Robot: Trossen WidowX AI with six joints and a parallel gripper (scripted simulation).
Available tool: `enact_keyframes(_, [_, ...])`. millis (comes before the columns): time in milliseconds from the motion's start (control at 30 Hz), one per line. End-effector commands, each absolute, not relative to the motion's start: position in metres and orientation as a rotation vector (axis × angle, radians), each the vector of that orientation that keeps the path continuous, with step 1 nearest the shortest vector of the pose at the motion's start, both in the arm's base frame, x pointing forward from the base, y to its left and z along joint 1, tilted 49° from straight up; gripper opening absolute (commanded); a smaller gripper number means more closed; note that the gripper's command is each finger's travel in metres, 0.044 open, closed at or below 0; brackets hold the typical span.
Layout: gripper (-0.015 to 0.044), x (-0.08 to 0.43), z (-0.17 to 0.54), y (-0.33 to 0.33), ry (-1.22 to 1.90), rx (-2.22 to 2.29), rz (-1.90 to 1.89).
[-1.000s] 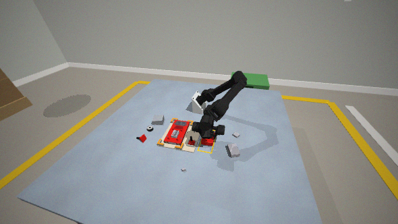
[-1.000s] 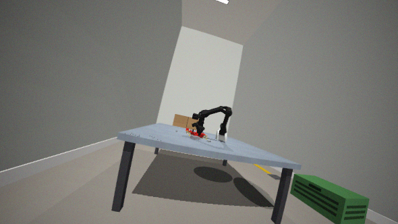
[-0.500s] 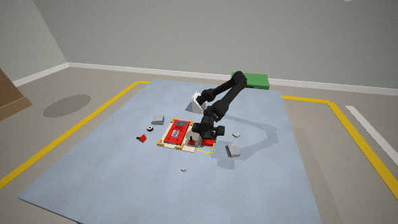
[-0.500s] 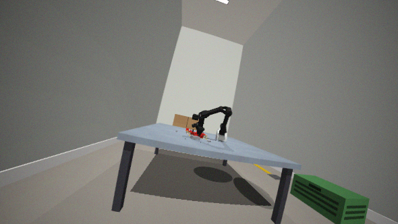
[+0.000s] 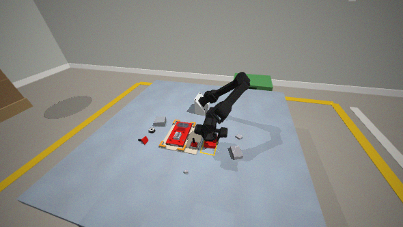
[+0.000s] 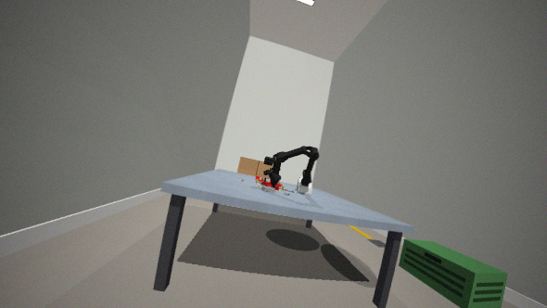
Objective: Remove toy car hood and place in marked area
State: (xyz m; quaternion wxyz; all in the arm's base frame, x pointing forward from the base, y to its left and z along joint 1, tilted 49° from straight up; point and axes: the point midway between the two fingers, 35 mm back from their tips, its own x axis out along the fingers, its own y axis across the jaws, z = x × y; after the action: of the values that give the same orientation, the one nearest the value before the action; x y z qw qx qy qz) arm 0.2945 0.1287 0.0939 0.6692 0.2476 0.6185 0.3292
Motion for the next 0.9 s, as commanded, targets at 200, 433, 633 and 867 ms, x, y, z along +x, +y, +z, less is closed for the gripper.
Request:
enact_keyframes(200, [0.044, 0.296, 0.128, 0.088, 1.401, 0.555, 0.744])
enact_keyframes(433, [0.044, 0.294, 0.14, 0.075, 1.402, 0.559, 0.748])
enact_keyframes(633, [0.044, 0.294, 0.14, 0.075, 1.402, 0.559, 0.748])
enact_keyframes(867, [0.044, 0.294, 0.14, 0.075, 1.402, 0.559, 0.748])
